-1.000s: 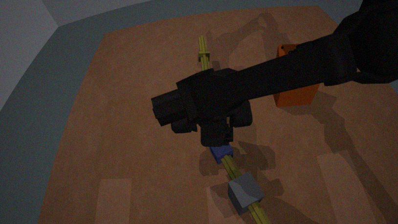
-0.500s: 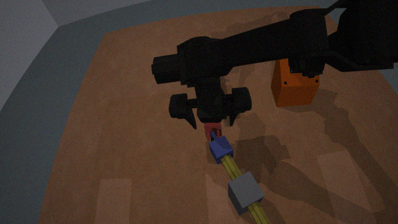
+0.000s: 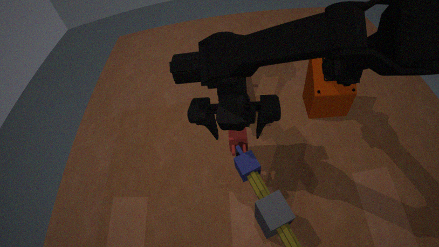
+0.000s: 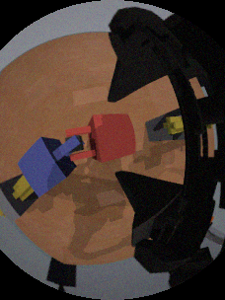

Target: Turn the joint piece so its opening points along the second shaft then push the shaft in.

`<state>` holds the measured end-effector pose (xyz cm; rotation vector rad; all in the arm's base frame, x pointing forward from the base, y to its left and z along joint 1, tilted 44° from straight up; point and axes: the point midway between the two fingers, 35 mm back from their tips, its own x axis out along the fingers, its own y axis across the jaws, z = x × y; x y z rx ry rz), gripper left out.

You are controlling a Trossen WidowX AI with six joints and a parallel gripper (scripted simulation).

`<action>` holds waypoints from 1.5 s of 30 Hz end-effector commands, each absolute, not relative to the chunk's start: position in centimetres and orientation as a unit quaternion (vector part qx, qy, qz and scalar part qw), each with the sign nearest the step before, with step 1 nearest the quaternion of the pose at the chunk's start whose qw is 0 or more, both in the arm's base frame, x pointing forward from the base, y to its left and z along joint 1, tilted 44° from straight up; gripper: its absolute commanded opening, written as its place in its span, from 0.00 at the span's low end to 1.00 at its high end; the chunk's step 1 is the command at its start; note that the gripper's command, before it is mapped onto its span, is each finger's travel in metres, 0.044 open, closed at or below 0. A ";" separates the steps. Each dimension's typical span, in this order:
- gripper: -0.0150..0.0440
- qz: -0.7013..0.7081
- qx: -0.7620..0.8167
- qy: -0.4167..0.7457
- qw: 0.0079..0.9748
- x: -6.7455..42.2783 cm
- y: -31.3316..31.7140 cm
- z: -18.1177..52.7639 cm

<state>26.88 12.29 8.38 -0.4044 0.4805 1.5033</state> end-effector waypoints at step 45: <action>1.00 0.284 0.238 0.644 0.669 26.3 3.2 18.9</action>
